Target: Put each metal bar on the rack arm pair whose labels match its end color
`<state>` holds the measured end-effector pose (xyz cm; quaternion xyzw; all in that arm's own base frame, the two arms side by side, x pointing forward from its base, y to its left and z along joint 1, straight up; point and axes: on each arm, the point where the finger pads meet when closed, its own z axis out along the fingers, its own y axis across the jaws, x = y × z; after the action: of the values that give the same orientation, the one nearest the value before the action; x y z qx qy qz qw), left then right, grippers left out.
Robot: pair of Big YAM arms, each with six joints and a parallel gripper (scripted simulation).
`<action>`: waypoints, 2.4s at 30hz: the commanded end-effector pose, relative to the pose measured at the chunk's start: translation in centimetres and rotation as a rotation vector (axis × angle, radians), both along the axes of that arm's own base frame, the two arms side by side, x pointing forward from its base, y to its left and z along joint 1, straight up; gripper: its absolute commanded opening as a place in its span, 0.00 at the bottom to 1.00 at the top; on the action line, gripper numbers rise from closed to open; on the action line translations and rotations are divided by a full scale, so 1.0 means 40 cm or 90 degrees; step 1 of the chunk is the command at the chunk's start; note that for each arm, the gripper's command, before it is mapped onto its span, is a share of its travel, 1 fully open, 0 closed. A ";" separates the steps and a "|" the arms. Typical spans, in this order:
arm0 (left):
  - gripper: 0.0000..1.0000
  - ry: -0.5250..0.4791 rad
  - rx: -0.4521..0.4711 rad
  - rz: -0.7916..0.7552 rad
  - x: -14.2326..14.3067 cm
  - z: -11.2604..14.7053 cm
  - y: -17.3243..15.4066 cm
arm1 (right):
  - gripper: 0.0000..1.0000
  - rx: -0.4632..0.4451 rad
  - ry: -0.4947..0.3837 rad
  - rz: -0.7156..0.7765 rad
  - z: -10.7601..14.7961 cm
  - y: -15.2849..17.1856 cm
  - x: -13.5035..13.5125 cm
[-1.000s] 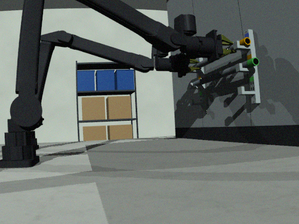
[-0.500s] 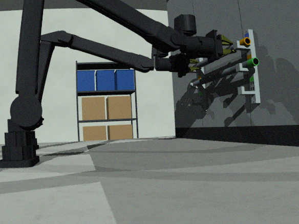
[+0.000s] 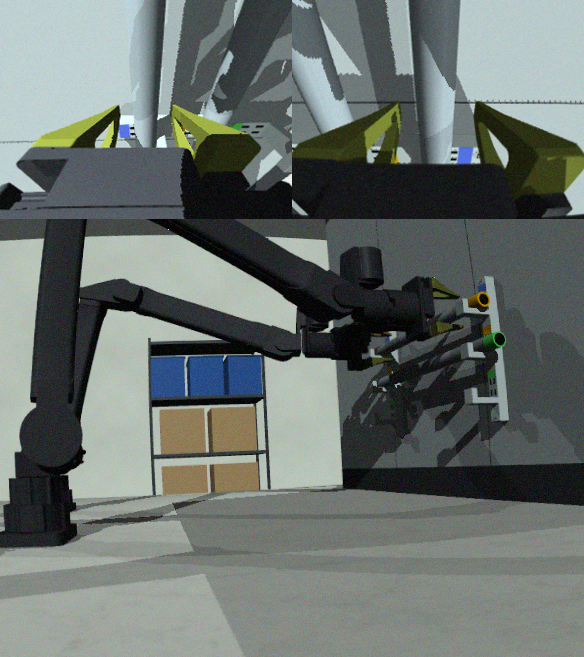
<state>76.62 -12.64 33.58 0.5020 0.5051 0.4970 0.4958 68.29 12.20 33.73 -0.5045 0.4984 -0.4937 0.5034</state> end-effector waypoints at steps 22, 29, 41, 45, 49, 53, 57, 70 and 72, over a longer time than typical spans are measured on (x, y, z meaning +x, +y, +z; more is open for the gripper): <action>0.59 -0.036 -0.005 0.000 0.006 0.038 0.002 | 0.58 0.013 -0.034 -0.006 0.049 -0.007 0.000; 0.59 -0.036 -0.004 -0.001 0.006 0.036 0.002 | 0.58 0.012 -0.034 -0.006 0.047 -0.005 0.000; 0.59 -0.036 -0.004 -0.002 -0.027 0.033 0.001 | 0.58 0.010 -0.032 -0.005 0.041 -0.003 -0.035; 0.59 -0.036 -0.004 -0.002 -0.039 0.033 0.000 | 0.58 0.009 -0.031 -0.005 0.039 -0.002 -0.047; 0.59 -0.037 -0.004 -0.003 -0.045 0.036 0.000 | 0.58 0.009 -0.033 -0.004 0.043 -0.001 -0.054; 0.59 -0.038 -0.005 -0.003 -0.058 0.043 -0.001 | 0.58 0.009 -0.035 -0.003 0.050 0.001 -0.067; 0.59 -0.039 -0.005 -0.003 -0.070 0.050 -0.002 | 0.58 0.009 -0.037 -0.002 0.057 0.004 -0.079; 0.59 -0.043 -0.006 -0.004 -0.104 0.070 -0.006 | 0.58 0.009 -0.043 0.001 0.075 0.009 -0.114; 0.59 -0.045 -0.007 -0.005 -0.110 0.074 -0.007 | 0.58 0.009 -0.044 0.001 0.078 0.010 -0.120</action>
<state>73.39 -12.20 31.38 0.5086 0.5071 0.4955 0.4885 64.56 12.05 32.91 -0.5049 0.5009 -0.4943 0.4998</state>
